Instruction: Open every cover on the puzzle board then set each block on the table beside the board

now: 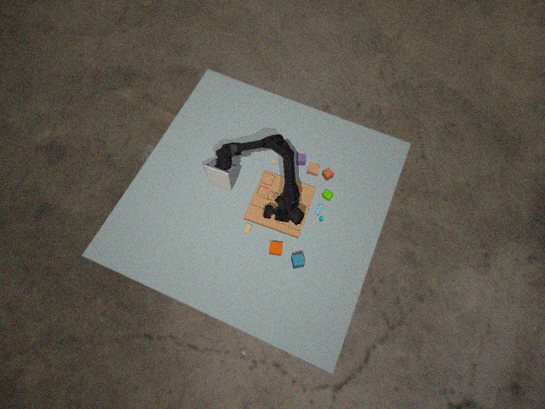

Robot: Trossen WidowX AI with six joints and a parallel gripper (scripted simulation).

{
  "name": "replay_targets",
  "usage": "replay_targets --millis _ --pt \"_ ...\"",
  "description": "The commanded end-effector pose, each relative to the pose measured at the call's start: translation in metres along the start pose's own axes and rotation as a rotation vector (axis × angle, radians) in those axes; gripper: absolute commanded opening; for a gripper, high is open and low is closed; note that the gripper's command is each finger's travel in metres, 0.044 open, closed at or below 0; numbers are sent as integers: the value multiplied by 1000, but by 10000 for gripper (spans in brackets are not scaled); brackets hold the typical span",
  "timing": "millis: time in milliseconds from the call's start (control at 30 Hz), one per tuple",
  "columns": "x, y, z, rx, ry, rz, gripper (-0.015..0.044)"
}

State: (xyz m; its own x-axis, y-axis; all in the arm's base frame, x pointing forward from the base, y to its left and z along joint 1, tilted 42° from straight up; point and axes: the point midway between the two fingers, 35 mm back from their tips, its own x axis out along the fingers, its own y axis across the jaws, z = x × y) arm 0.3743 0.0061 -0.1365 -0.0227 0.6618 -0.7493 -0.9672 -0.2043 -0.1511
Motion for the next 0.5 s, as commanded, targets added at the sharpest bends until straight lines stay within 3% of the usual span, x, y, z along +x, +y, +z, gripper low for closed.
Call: replay_targets --millis 0,467 --pt "3 1 1 5 -4 0 0" --pt "6 -1 12 5 -5 0 0"
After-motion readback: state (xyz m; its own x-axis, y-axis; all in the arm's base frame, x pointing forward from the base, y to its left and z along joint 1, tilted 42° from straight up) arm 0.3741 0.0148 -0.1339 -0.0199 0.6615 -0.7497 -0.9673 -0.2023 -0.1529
